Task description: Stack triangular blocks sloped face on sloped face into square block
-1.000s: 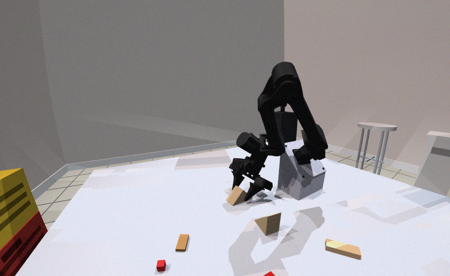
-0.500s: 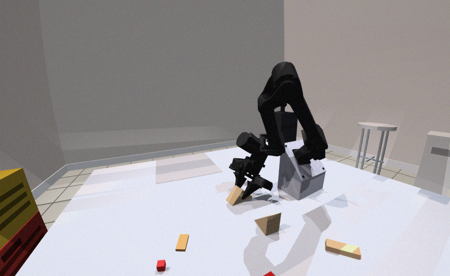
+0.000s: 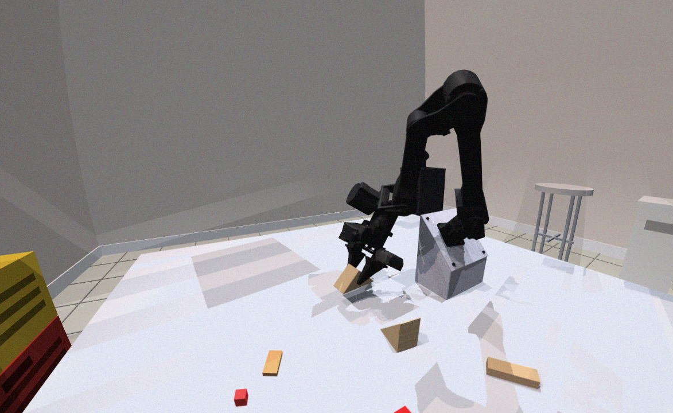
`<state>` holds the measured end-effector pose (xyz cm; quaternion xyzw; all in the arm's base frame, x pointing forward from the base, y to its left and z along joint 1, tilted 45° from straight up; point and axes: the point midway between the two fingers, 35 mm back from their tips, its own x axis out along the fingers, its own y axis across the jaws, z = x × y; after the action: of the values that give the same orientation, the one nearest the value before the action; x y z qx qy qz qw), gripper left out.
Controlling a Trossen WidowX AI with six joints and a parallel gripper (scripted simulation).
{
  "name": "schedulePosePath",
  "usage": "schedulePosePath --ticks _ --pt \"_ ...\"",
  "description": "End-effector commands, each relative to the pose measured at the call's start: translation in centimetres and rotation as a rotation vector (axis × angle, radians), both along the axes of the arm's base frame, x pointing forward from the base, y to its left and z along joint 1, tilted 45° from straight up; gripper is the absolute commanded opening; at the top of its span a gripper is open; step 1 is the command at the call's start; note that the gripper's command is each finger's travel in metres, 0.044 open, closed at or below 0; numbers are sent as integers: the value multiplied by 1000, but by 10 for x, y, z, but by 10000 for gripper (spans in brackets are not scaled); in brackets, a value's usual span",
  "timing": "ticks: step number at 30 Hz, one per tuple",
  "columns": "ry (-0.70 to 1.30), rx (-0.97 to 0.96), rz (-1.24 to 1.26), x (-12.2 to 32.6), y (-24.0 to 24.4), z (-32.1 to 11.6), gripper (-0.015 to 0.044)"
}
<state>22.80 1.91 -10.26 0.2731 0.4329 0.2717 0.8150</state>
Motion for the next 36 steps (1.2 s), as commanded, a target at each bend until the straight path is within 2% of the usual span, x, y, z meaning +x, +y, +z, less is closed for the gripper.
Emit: schedulePosePath --ticks 1,13,19,36 --pt "-9 -1 2 3 -10 9 0" --pt "-18 12 0 0 -38 52 0" --pt "4 20 -10 1 -39 51 0" --pt "498 236 -206 9 -41 44 0"
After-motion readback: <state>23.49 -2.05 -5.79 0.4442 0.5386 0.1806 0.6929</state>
